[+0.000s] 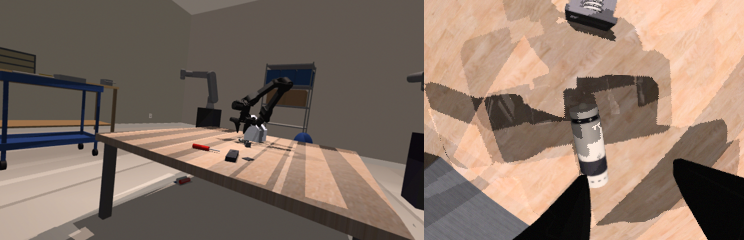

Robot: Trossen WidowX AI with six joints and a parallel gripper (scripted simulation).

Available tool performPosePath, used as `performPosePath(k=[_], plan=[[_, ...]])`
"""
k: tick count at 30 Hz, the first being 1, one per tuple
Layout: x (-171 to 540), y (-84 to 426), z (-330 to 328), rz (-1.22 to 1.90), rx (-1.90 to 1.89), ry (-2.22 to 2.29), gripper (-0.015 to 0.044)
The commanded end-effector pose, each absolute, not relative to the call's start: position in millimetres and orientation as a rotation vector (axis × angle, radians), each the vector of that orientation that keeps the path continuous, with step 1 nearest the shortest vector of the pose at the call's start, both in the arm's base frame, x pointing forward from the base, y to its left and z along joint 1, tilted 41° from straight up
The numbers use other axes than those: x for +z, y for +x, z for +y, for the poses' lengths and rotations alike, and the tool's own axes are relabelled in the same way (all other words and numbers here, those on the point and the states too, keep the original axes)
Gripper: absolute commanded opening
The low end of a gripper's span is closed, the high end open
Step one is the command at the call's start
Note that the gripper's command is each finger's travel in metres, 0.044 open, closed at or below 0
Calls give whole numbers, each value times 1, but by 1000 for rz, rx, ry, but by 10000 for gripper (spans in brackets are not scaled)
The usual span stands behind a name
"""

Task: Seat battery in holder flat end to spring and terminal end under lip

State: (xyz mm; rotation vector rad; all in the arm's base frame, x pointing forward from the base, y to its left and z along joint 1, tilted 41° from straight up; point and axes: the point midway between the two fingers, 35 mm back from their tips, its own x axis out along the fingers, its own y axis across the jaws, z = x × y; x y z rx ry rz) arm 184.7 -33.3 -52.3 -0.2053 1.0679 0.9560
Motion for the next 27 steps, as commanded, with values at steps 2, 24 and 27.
performPosePath(k=[2, 24, 27], plan=[[-56, 170, -23, 1033, 1030, -135, 229], [-78, 174, -5, 1034, 1028, -136, 229], [-81, 175, -2, 1034, 1029, -135, 229]])
